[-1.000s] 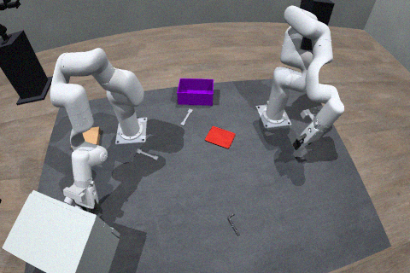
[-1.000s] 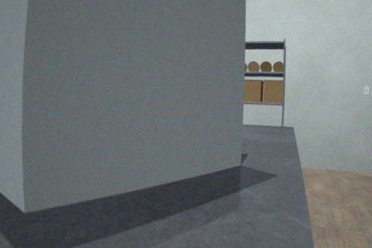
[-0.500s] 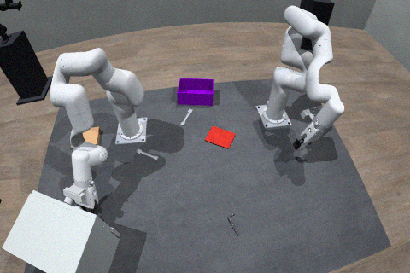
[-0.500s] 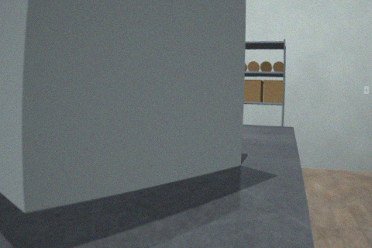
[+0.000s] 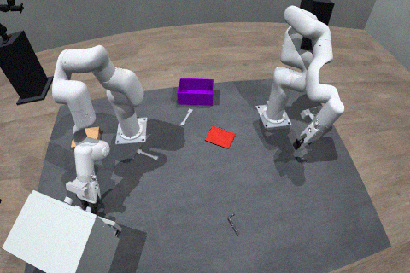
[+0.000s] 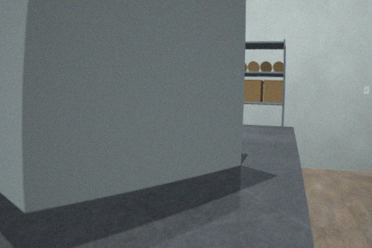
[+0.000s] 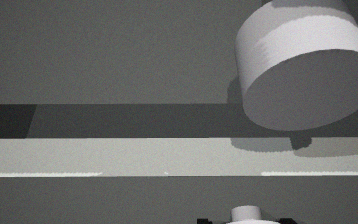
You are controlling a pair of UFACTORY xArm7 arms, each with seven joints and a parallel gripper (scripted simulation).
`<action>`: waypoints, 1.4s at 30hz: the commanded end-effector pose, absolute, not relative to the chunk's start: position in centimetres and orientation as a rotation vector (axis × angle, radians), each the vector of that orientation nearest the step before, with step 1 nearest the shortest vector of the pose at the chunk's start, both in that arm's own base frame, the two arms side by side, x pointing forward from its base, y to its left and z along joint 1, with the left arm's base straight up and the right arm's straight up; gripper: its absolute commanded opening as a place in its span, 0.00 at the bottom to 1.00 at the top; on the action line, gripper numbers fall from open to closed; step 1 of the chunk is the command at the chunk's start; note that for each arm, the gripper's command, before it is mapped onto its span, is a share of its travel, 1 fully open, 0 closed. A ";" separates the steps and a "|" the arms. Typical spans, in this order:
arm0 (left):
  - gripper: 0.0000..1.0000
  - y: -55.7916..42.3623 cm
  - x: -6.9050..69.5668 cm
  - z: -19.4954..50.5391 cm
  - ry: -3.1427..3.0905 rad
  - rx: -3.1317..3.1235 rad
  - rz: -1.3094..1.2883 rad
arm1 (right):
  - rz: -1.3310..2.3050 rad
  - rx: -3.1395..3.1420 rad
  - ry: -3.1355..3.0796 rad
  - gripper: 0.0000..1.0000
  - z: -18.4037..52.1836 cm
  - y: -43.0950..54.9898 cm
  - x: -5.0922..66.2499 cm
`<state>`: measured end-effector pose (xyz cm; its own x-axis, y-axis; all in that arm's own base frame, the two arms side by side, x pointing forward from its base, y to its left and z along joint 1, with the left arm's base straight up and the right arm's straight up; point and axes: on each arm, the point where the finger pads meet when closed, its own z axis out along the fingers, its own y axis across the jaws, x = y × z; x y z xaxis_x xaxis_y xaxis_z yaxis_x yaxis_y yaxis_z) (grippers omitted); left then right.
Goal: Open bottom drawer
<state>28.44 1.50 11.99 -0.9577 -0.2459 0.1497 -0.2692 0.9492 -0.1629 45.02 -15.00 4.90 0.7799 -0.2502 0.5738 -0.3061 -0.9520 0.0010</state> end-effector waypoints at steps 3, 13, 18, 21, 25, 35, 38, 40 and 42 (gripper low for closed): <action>1.00 1.5 28.5 12.1 -2.978 0.395 0.276 | 0.911 2.873 -0.450 0.00 5.0 -14.4 43.1; 1.00 1.5 28.5 12.1 -2.978 0.395 0.276 | 0.910 2.873 -0.450 0.00 5.0 -13.7 40.9; 1.00 1.5 28.5 12.1 -2.978 0.395 0.276 | 0.910 2.873 -0.450 0.00 5.0 -13.7 40.9; 1.00 1.5 28.5 12.1 -2.978 0.395 0.276 | 0.909 2.874 -0.450 0.00 5.0 -13.7 40.9; 1.00 1.5 28.5 12.1 -2.978 0.395 0.276 | 0.901 2.877 -0.450 0.00 5.0 -13.7 40.9; 1.00 1.5 28.5 12.1 -2.978 0.395 0.276 | 0.838 2.902 -0.454 0.00 5.0 -13.7 40.9; 1.00 1.5 28.5 12.1 -2.978 0.395 0.276 | 0.794 2.918 -0.457 0.00 5.0 -13.7 40.9; 1.00 1.5 28.5 12.1 -2.978 0.395 0.276 | 0.760 2.931 -0.459 0.00 5.0 -13.7 40.9; 1.00 1.5 28.5 12.1 -2.978 0.395 0.276 | 0.733 2.939 -0.460 0.00 5.0 -13.7 40.8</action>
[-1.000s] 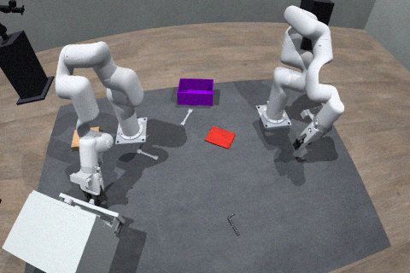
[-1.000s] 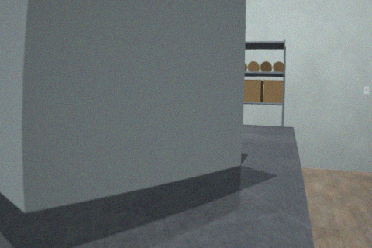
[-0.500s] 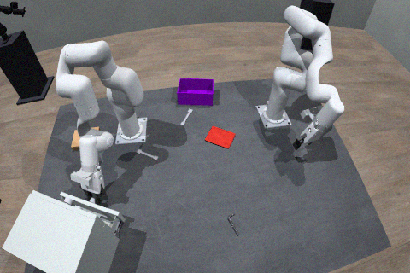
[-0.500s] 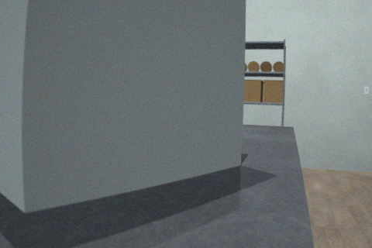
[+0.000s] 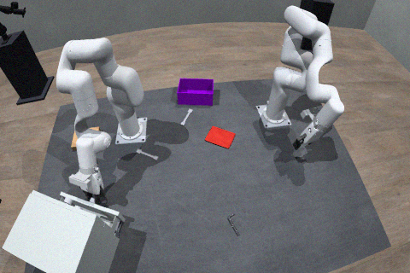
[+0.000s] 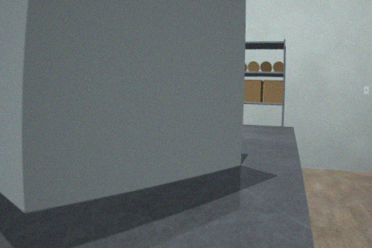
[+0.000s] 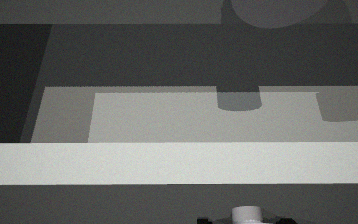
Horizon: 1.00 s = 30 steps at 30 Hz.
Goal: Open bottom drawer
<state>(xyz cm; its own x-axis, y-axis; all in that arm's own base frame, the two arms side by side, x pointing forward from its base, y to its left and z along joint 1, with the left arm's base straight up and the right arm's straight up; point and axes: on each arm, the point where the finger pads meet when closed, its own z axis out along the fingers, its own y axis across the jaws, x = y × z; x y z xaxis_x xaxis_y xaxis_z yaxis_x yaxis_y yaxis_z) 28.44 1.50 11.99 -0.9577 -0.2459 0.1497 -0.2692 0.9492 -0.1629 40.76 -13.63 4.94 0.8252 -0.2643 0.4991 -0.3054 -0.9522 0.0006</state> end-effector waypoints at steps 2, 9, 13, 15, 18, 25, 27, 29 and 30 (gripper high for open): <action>1.00 1.5 28.5 12.1 -2.978 0.395 0.276 | 0.709 2.949 -0.462 0.00 5.0 -13.7 40.9; 1.00 1.5 28.5 12.1 -2.978 0.395 0.276 | 0.673 2.961 -0.464 0.00 5.0 -13.7 40.9; 1.00 1.5 28.5 12.1 -2.978 0.395 0.276 | 0.652 2.969 -0.465 0.00 5.0 -13.7 40.9; 1.00 1.5 28.5 12.1 -2.978 0.395 0.276 | 0.642 2.972 -0.466 0.00 5.0 -13.7 40.9; 1.00 1.5 28.5 12.1 -2.978 0.395 0.276 | 0.626 2.977 -0.467 0.00 5.0 -13.7 40.9; 1.00 1.5 28.5 12.1 -2.978 0.395 0.276 | 0.592 2.988 -0.468 0.00 5.0 -13.7 40.9; 1.00 1.5 28.5 12.1 -2.978 0.395 0.276 | 0.575 2.993 -0.469 0.00 5.0 -13.7 40.9; 1.00 1.5 28.5 12.1 -2.978 0.395 0.276 | 0.552 3.001 -0.470 0.00 5.0 -13.6 40.9; 1.00 1.5 28.5 12.1 -2.978 0.395 0.276 | 0.540 3.004 -0.470 0.00 5.0 -13.6 40.9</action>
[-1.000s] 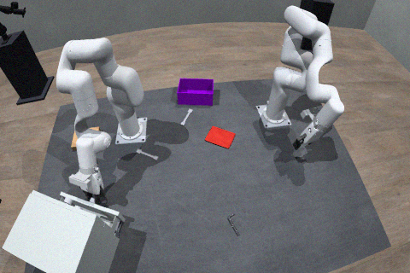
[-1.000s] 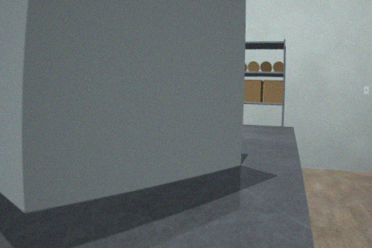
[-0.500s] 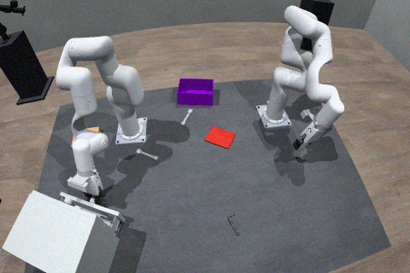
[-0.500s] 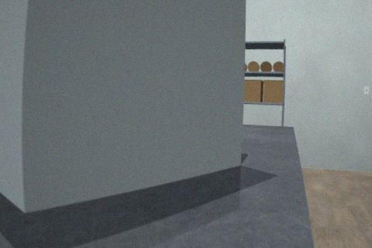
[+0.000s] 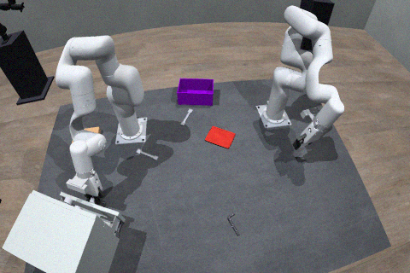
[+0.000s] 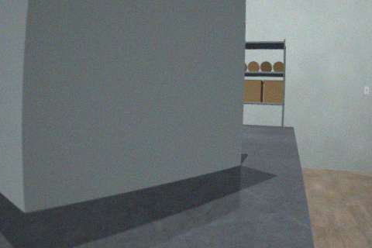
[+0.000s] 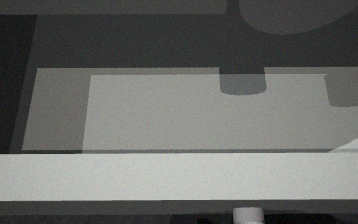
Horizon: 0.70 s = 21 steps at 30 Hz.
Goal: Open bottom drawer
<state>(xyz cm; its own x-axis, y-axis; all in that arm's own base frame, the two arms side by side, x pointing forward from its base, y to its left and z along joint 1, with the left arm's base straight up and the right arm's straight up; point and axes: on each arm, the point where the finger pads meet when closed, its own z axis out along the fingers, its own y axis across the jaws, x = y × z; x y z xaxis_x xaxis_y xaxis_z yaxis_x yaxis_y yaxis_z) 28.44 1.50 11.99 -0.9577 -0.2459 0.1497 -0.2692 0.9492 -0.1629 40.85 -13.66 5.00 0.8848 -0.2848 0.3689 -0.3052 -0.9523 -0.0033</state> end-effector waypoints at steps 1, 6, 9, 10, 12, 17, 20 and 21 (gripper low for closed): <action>1.00 1.5 28.5 12.1 -2.978 0.395 0.276 | 0.528 3.007 -0.471 0.00 5.0 -13.7 40.9; 1.00 1.5 28.5 12.1 -2.978 0.395 0.276 | 0.444 3.029 -0.475 0.00 5.0 -13.6 40.9; 1.00 1.5 28.5 12.1 -2.978 0.395 0.276 | 0.395 3.040 -0.476 0.00 5.0 -13.7 40.9; 1.00 1.5 28.5 12.1 -2.978 0.395 0.276 | 0.395 3.040 -0.476 0.00 5.0 -13.7 40.9; 1.00 1.5 28.5 12.1 -2.978 0.395 0.276 | 0.382 3.043 -0.477 0.00 5.0 -13.7 40.9; 1.00 1.5 28.5 12.1 -2.978 0.395 0.276 | 0.339 3.052 -0.478 0.00 5.0 -13.7 40.9; 1.00 1.5 28.5 12.1 -2.978 0.395 0.276 | 0.329 3.054 -0.479 0.00 5.0 -13.7 40.9; 1.00 1.5 28.5 12.1 -2.978 0.395 0.276 | 0.328 3.054 -0.479 0.00 5.0 -13.7 40.9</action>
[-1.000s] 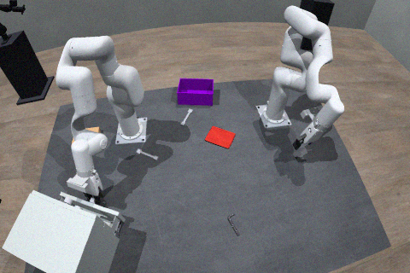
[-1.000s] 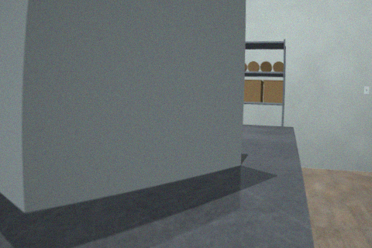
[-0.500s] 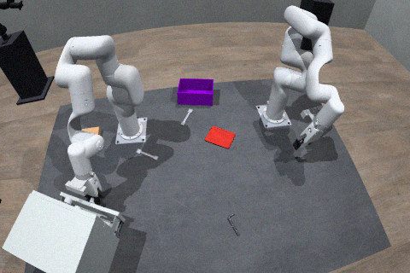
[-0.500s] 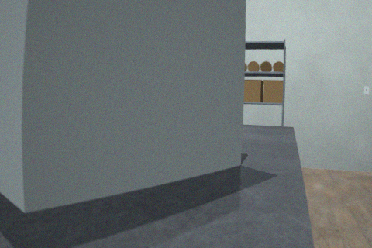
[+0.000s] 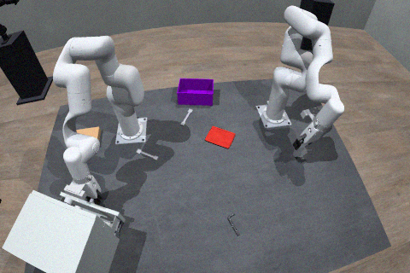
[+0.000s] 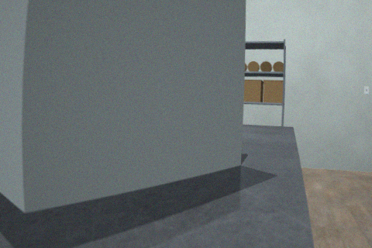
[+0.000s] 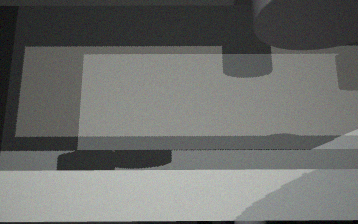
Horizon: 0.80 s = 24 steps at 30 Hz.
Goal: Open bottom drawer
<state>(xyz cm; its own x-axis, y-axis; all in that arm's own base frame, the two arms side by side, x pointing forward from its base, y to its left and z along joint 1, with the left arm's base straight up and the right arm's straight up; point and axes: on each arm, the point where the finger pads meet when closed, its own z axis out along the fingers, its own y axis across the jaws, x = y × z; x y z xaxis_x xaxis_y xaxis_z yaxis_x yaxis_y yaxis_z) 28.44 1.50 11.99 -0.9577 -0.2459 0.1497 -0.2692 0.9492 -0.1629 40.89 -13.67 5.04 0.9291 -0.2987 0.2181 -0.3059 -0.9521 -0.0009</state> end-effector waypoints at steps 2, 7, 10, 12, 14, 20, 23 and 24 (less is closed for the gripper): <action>1.00 1.5 28.5 12.1 -2.978 0.395 0.276 | 0.327 3.055 -0.479 0.00 5.0 -13.7 40.9; 1.00 1.5 28.5 12.1 -2.978 0.395 0.276 | 0.327 3.055 -0.479 0.00 5.0 -13.7 40.9; 1.00 1.5 28.5 12.1 -2.978 0.395 0.276 | 0.327 3.055 -0.479 0.00 5.0 -13.6 40.8; 1.00 1.5 28.5 12.1 -2.978 0.395 0.276 | 0.327 3.055 -0.479 0.00 5.0 -13.6 40.6; 1.00 1.5 28.5 12.1 -2.978 0.395 0.276 | 0.327 3.055 -0.479 0.00 5.0 -13.5 40.3; 1.00 1.5 28.5 12.1 -2.978 0.395 0.276 | 0.327 3.055 -0.479 0.00 5.0 -13.0 38.9; 1.00 1.5 28.5 12.1 -2.978 0.395 0.276 | 0.326 3.055 -0.479 0.00 5.0 -12.8 38.4; 1.00 1.5 28.5 12.1 -2.978 0.395 0.276 | 0.326 3.055 -0.479 0.00 5.0 -12.8 38.4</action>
<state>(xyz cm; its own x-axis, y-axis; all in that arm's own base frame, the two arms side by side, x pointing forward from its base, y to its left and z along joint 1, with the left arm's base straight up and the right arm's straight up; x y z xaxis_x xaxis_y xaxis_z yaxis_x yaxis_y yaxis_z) 28.44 1.50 11.99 -0.9577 -0.2459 0.1497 -0.2692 0.9492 -0.1629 38.74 -12.98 5.03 0.9302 -0.2991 0.2127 -0.3061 -0.9520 -0.0002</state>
